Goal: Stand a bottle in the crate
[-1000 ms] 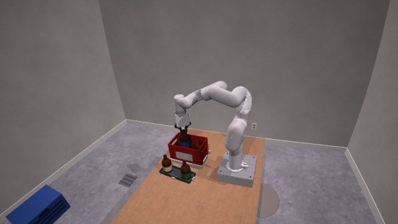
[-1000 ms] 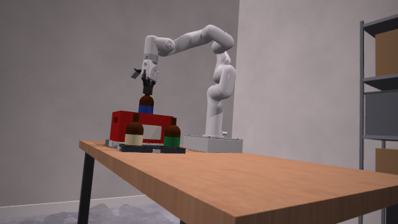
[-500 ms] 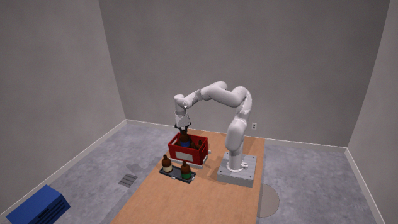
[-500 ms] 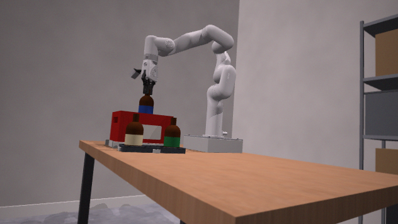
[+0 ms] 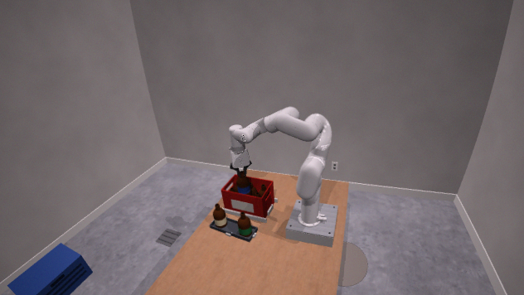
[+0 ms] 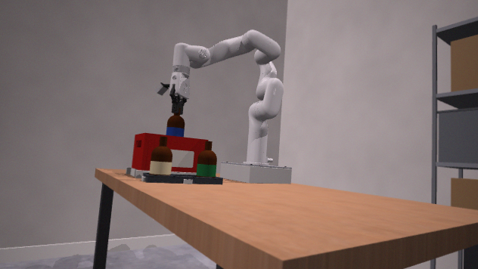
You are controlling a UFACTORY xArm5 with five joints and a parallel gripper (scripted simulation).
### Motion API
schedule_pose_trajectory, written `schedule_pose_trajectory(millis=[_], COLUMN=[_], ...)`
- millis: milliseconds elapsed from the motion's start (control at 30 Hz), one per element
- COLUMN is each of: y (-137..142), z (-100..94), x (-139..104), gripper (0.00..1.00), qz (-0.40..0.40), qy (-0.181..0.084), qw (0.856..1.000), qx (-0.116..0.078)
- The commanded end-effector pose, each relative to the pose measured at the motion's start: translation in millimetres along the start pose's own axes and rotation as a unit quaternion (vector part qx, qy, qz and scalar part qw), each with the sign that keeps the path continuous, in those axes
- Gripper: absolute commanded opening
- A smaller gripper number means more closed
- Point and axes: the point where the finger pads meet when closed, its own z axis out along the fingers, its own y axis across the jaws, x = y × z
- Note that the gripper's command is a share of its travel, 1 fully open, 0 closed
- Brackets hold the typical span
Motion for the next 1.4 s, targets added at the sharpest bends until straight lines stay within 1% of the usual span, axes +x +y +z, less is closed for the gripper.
schedule_pose_trajectory(millis=[0,1033,1367], y=[-0.7,-0.9,-0.9], z=[0.2,30.0,34.9], x=[0.8,0.9,0.9], gripper=[0.00,0.00,0.00], qz=[0.000,0.000,0.000], qy=[0.002,0.002,0.002], qw=[1.000,1.000,1.000], qx=[0.001,0.001,0.001])
